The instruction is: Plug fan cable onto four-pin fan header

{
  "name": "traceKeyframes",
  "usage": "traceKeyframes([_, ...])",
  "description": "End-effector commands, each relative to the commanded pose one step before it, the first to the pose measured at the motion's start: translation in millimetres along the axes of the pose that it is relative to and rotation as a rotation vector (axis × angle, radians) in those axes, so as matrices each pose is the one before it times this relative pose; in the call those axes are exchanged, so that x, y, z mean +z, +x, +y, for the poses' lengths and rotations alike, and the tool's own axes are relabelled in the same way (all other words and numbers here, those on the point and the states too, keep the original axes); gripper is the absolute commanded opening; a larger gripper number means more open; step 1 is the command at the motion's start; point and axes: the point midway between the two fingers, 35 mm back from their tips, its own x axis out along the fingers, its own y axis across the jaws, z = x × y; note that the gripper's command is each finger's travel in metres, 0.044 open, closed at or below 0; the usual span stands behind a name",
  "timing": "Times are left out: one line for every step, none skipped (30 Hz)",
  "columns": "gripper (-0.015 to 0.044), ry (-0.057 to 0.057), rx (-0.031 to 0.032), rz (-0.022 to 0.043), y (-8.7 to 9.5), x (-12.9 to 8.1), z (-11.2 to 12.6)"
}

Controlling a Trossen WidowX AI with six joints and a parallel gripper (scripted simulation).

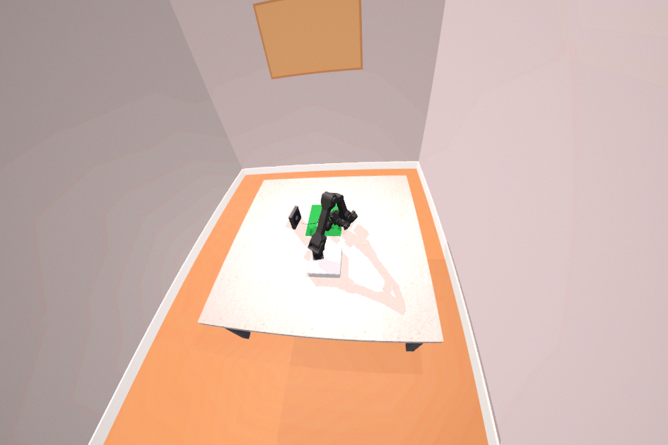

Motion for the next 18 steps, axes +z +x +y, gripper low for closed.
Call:
traceKeyframes([0.0000,0.0010,0.00021,0.00005,-0.04,0.16,0.11])
traceKeyframes([0.0000,0.0000,0.00000,0.00000,0.00,0.00,0.00])
traceKeyframes([0.0000,0.0000,0.00000,0.00000,0.00,0.00,0.00])
traceKeyframes([0.0000,0.0000,0.00000,0.00000,0.00,0.00,0.00])
traceKeyframes([0.0000,0.0000,0.00000,0.00000,0.00,0.00,0.00])
traceKeyframes([0.0000,0.0000,0.00000,0.00000,0.00,0.00,0.00])
traceKeyframes([0.0000,0.0000,0.00000,0.00000,0.00,0.00,0.00])
traceKeyframes([0.0000,0.0000,0.00000,0.00000,0.00,0.00,0.00])
traceKeyframes([0.0000,0.0000,0.00000,0.00000,0.00,0.00,0.00])
traceKeyframes([0.0000,0.0000,0.00000,0.00000,0.00,0.00,0.00])
traceKeyframes([0.0000,0.0000,0.00000,0.00000,0.00,0.00,0.00])
traceKeyframes([0.0026,-0.0011,-0.00021,-0.00004,0.03,-0.15,-0.11])
traceKeyframes([0.0053,0.0000,0.00000,0.00000,0.00,0.00,0.00])
traceKeyframes([0.0079,0.0000,0.00000,0.00000,0.00,0.00,0.00])
traceKeyframes([0.0105,0.0000,0.00000,0.00000,0.00,0.00,0.00])
traceKeyframes([0.0131,0.0000,0.00000,0.00000,0.00,0.00,0.00])
traceKeyframes([0.0157,0.0000,0.00000,0.00000,0.00,0.00,0.00])
traceKeyframes([0.0184,0.0000,0.00000,0.00000,0.00,0.00,0.00])
